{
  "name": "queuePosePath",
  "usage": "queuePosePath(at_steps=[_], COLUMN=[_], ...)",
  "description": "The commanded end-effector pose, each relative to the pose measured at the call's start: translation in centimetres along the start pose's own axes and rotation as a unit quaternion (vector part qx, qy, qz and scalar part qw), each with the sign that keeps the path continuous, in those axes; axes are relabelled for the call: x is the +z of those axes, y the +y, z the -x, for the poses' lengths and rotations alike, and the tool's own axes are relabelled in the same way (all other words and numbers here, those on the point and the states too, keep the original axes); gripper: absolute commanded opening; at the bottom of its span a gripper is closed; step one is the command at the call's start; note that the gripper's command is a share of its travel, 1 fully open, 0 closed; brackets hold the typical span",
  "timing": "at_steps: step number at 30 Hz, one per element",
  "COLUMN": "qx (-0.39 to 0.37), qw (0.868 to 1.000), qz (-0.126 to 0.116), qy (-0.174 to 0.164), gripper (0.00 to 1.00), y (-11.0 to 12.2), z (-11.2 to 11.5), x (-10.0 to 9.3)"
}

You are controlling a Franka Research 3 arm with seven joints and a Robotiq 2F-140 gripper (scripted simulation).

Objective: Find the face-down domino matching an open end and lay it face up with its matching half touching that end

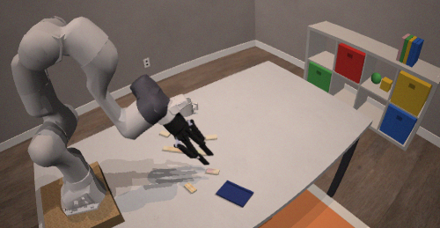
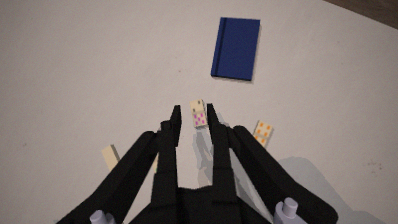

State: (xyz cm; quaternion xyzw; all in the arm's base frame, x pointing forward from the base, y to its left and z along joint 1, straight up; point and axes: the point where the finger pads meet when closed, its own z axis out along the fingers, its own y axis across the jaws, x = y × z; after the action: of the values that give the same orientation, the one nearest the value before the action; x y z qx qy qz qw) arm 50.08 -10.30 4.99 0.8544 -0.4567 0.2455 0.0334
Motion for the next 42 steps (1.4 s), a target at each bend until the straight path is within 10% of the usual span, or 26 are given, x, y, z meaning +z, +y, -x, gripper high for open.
queuePosePath(at_steps=[1, 42], qx=[-0.091, -0.1], qw=[0.99, 0.963], qz=[0.044, 0.065], qy=[-0.096, -0.241], gripper=[0.33, 0.33], y=[-0.8, -1.1], z=[0.3, -1.1], x=[-0.1, 0.9])
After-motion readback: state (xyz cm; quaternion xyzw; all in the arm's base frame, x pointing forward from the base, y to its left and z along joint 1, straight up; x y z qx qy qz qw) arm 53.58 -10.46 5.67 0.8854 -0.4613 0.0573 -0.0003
